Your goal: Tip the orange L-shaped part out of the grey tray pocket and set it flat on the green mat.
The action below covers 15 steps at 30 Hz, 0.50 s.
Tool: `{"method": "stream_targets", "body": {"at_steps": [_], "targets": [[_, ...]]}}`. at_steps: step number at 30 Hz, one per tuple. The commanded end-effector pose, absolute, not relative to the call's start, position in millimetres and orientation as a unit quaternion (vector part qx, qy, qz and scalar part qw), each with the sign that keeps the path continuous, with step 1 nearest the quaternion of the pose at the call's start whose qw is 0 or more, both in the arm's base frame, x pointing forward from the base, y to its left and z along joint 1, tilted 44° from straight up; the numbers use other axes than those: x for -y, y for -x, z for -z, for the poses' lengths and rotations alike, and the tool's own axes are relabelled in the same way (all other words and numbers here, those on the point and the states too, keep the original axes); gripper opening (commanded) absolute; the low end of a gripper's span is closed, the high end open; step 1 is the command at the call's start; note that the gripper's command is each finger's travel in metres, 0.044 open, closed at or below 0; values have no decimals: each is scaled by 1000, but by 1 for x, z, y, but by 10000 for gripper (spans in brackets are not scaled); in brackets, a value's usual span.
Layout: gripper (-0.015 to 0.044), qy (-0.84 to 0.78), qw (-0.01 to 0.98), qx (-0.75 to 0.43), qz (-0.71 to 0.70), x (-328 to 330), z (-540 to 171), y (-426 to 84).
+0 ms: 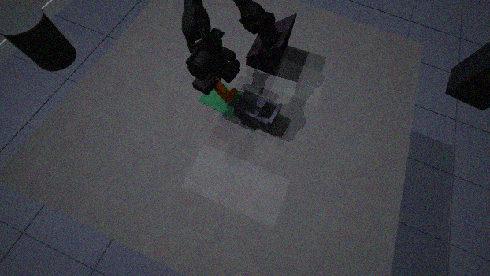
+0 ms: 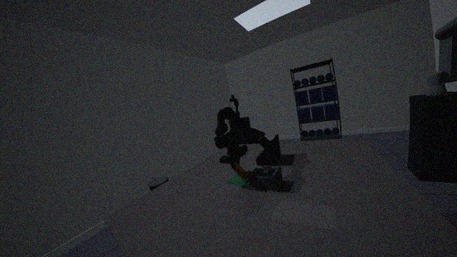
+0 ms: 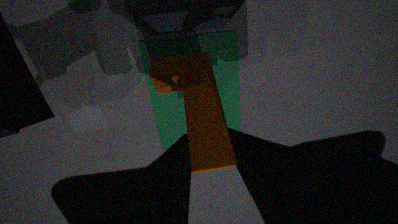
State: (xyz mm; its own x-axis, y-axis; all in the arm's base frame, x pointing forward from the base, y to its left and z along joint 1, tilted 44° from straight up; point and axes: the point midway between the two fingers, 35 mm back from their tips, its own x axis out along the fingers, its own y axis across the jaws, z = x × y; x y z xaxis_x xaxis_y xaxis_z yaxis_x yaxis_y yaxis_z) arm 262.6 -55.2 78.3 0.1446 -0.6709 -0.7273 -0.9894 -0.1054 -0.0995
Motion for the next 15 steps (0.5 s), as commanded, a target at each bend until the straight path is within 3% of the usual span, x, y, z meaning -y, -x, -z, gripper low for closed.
{"method": "stream_targets", "body": {"at_steps": [1,12,15], "targets": [[0,695,296,-599,-266,59,-74,-262],[0,694,298,-599,-266,59,-74,-262],[79,694,298,-599,-266,59,-74,-262]]}}
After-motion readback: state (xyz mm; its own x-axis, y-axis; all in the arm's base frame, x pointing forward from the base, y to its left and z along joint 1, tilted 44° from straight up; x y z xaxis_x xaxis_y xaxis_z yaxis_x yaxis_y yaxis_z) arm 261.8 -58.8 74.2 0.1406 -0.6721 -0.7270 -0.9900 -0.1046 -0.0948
